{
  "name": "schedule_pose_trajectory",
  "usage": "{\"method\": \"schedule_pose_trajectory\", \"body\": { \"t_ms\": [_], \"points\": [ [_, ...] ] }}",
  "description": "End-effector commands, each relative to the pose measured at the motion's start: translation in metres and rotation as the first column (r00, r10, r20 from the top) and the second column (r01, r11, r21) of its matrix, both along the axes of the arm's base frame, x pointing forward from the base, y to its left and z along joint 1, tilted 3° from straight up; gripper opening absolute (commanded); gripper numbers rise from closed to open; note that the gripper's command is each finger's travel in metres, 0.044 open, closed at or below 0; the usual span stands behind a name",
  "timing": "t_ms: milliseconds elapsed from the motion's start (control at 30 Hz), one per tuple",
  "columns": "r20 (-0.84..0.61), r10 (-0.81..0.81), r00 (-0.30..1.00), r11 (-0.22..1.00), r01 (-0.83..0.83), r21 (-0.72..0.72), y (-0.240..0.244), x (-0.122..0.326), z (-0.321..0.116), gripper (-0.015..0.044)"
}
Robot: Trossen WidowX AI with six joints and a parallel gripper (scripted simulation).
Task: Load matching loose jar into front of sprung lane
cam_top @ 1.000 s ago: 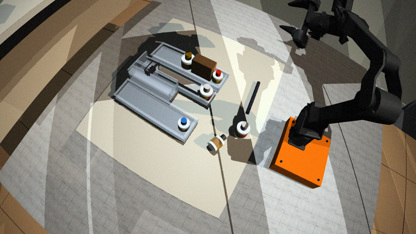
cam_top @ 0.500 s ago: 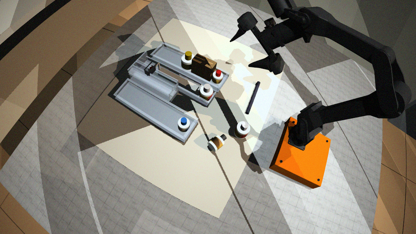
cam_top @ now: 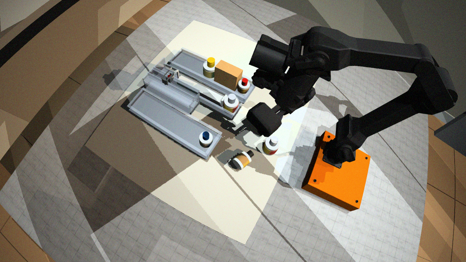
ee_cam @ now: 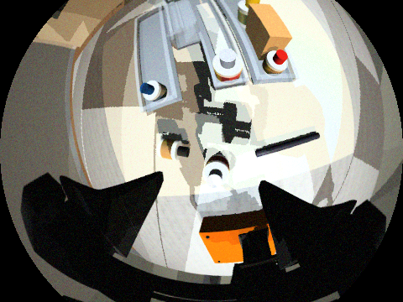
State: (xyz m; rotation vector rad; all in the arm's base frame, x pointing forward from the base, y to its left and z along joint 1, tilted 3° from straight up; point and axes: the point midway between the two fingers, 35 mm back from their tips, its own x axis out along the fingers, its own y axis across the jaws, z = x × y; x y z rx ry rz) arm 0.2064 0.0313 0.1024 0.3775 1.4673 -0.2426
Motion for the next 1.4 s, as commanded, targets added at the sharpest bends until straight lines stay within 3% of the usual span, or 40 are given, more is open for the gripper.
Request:
{"method": "schedule_pose_trajectory", "body": {
  "t_ms": [0, 67, 1367],
  "points": [
    [-0.085, 0.272, 0.958, 0.956, -0.280, -0.091, 0.014, -0.017, -0.006, 0.0440],
    [-0.103, 0.327, 0.940, 0.936, -0.337, -0.106, 0.017, -0.020, -0.007, 0.0440],
    [-0.104, 0.326, 0.939, 0.935, -0.337, -0.107, 0.012, -0.021, -0.081, 0.0440]
  ]
}}
